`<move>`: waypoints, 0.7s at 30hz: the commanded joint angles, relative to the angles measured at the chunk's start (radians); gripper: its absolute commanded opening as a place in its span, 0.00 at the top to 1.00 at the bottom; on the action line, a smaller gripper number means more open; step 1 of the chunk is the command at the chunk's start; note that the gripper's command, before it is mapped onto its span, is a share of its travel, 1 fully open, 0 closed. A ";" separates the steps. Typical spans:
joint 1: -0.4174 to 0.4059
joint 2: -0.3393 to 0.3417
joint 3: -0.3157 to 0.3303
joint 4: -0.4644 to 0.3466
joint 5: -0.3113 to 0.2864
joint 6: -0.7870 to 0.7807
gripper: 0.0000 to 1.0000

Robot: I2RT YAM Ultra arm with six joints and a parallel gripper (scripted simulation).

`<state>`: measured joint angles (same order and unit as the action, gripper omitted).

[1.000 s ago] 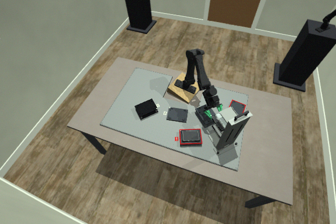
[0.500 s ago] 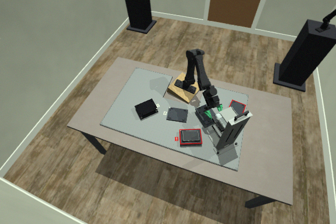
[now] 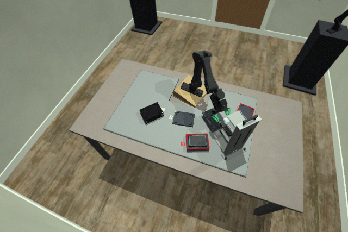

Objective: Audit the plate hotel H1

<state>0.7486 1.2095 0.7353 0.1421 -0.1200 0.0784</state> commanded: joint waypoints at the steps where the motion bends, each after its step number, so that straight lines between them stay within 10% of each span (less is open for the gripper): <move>1: 0.012 -0.007 0.036 0.011 0.008 0.002 0.14; 21: 0.003 -0.002 0.014 0.010 0.004 0.001 0.00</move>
<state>0.7486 1.2098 0.7353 0.1417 -0.1196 0.0788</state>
